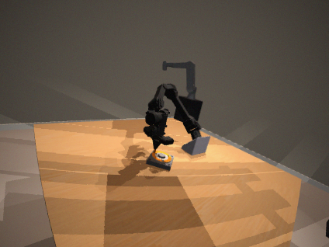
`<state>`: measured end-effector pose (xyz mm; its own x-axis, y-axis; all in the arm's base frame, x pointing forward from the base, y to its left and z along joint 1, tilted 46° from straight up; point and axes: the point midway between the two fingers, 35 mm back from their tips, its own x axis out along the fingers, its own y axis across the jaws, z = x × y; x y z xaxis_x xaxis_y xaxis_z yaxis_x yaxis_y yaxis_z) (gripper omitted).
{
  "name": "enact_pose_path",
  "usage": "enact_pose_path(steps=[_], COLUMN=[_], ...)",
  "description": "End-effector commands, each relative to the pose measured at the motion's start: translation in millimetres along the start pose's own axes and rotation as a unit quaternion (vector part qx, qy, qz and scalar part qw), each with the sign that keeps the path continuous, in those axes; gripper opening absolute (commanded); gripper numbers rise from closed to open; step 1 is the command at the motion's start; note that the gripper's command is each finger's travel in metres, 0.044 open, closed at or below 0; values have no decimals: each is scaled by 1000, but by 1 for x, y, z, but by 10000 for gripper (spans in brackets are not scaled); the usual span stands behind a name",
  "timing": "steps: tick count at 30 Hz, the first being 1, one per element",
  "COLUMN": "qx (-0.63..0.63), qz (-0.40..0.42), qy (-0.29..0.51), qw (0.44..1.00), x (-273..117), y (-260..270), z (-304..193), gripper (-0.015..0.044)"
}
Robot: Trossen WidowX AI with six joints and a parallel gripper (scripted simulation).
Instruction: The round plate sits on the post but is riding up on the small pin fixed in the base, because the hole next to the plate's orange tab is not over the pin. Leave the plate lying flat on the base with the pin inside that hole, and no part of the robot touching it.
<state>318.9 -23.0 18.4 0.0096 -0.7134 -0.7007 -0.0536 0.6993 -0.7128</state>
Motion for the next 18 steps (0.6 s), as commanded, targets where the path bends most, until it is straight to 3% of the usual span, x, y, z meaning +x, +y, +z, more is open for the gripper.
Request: enact_pose_path(steps=[1,18], qx=[-6,-6], qz=[-3,-2], qy=[3,3], qw=[1000,1000], x=[2,-8], y=[2,4], z=[2,9], gripper=[0,0])
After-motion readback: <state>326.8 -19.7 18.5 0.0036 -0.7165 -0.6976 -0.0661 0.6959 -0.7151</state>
